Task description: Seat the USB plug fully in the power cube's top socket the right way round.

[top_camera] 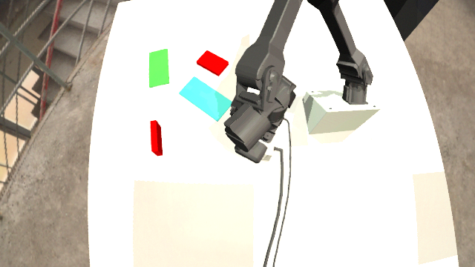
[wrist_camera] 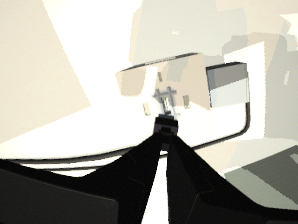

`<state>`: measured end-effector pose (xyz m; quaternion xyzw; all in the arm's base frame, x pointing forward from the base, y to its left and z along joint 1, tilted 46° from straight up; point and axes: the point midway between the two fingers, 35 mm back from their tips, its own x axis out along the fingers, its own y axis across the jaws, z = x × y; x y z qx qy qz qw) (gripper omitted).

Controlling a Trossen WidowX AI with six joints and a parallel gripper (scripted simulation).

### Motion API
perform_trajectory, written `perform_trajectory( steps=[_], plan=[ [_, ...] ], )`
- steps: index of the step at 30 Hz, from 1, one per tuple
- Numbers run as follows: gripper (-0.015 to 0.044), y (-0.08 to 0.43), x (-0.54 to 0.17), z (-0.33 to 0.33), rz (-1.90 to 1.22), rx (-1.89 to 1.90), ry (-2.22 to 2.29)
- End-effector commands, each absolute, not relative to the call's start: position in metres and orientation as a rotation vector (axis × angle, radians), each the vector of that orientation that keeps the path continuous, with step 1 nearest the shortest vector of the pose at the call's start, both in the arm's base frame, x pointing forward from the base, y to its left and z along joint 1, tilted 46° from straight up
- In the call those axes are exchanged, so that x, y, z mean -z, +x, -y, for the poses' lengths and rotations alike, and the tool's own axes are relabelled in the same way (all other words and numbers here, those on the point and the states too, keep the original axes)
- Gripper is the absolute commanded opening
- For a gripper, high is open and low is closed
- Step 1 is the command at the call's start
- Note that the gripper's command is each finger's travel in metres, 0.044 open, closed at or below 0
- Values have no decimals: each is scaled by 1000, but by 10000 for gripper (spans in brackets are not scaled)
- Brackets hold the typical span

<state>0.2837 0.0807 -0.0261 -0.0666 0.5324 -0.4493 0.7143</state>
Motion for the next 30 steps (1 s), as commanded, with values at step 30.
perform_trajectory(
  steps=[30],
  plan=[
    [0,283,26,-80,-653,1426,549]
  ],
)
